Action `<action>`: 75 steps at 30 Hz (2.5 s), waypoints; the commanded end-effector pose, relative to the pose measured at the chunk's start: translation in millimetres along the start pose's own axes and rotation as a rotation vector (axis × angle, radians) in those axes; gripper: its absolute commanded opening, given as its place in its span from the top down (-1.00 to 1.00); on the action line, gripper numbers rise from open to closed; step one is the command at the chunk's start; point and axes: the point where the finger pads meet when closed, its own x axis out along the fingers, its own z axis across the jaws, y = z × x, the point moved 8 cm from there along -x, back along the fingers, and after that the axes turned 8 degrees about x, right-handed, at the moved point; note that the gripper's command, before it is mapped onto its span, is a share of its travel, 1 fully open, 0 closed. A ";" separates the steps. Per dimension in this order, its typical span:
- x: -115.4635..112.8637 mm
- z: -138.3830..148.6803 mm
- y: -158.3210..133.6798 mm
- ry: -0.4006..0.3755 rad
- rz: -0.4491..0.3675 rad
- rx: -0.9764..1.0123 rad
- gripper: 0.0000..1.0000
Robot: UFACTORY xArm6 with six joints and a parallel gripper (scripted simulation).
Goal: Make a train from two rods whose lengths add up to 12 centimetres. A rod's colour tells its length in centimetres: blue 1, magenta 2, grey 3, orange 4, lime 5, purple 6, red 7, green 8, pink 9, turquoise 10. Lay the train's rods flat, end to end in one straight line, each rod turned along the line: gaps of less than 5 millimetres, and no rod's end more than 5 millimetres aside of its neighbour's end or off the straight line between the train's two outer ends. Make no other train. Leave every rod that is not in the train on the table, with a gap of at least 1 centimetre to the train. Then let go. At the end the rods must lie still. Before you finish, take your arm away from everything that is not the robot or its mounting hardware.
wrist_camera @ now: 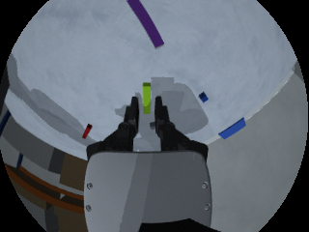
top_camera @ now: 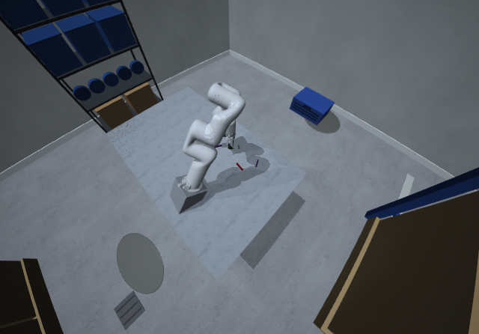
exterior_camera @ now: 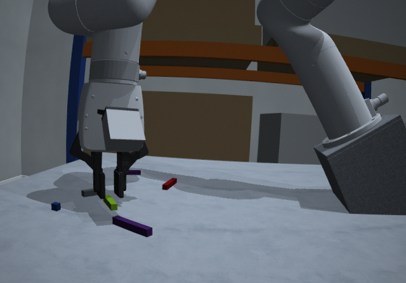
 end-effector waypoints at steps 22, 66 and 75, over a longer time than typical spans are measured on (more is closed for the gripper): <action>-0.6 0.8 -0.1 -0.002 0.000 0.000 0.51; 13.5 0.9 -0.1 -0.002 0.000 0.000 0.51; 13.5 0.9 -0.1 -0.002 0.000 0.000 0.51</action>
